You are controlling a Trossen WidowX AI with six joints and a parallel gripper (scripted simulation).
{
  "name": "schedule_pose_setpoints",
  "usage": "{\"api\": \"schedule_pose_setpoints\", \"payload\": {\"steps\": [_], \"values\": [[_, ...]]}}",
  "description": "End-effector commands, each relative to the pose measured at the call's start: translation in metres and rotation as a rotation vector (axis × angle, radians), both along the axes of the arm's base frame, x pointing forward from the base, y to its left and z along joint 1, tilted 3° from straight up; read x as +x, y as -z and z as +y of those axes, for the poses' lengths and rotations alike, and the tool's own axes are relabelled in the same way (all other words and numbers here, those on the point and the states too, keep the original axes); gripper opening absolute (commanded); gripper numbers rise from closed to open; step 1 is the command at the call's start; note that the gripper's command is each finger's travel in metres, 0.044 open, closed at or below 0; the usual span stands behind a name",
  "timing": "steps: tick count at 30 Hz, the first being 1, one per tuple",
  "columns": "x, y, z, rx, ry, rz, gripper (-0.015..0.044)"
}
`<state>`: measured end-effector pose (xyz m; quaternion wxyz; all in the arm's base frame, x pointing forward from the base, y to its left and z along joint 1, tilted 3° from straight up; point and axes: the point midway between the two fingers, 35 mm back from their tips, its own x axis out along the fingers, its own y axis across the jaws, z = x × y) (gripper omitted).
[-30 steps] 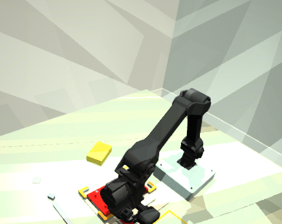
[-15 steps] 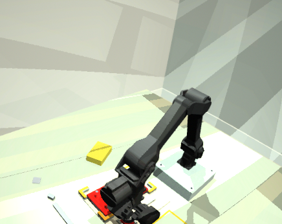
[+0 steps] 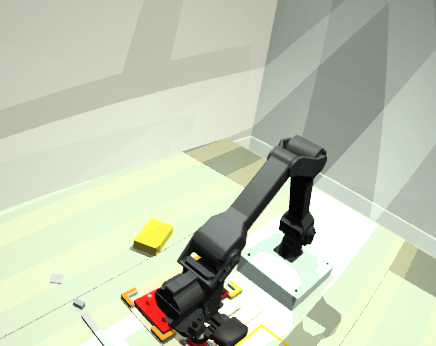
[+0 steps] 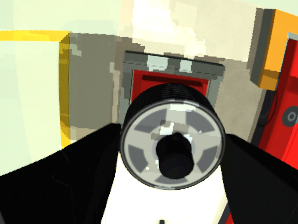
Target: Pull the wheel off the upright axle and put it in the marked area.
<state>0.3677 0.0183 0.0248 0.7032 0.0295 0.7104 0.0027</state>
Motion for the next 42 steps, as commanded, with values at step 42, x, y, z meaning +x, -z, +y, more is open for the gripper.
{"api": "schedule_pose_setpoints", "payload": {"steps": [42], "values": [[0.001, -0.016, -0.001, -0.001, 0.002, -0.005, 0.0]]}}
